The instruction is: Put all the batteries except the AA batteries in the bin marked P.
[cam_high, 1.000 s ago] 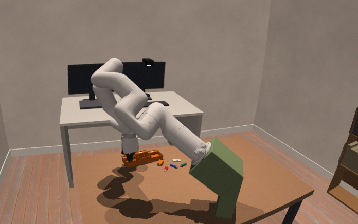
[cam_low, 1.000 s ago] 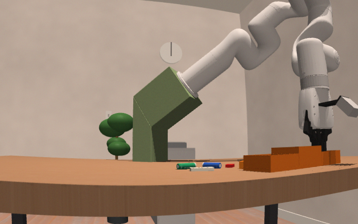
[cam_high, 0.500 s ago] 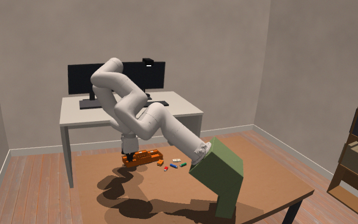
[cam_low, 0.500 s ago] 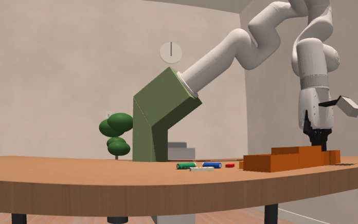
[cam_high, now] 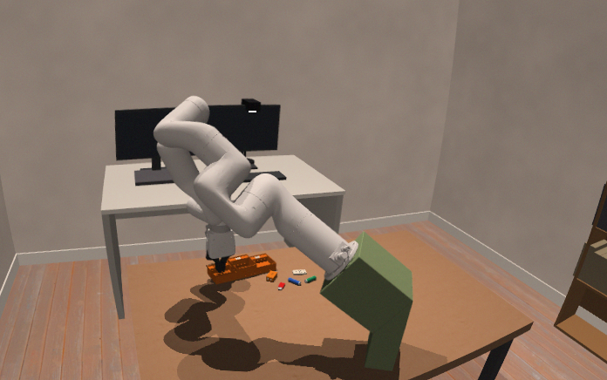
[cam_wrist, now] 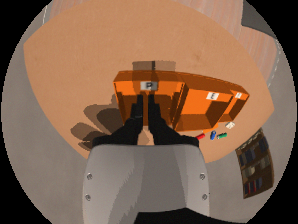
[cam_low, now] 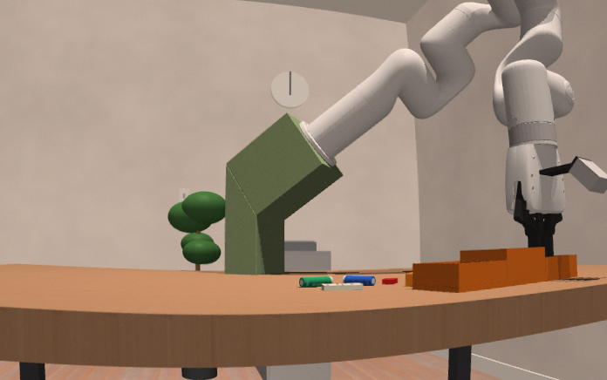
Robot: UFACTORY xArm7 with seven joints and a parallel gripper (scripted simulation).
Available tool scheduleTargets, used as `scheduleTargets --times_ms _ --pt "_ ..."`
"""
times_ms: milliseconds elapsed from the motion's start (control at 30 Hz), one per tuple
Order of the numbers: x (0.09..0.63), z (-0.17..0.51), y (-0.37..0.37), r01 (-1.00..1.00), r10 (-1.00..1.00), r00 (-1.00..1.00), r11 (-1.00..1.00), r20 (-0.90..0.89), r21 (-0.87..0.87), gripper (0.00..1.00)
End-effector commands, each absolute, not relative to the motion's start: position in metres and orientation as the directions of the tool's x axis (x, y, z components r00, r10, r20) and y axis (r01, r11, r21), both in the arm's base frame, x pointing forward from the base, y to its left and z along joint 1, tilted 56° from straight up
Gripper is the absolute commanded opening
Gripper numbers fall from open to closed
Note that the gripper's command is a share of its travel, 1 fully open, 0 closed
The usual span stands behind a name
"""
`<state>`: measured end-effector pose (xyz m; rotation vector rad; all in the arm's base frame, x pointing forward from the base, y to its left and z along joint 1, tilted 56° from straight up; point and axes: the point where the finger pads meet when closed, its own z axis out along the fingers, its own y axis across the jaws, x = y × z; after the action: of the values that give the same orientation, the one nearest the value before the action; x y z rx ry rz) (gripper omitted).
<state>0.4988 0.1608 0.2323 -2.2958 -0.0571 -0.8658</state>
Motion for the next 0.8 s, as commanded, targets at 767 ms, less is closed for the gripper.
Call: scheduleTargets --times_ms 767 --pt "0.470 0.262 0.128 0.262 -0.187 0.777 -0.772 0.601 -0.579 0.07"
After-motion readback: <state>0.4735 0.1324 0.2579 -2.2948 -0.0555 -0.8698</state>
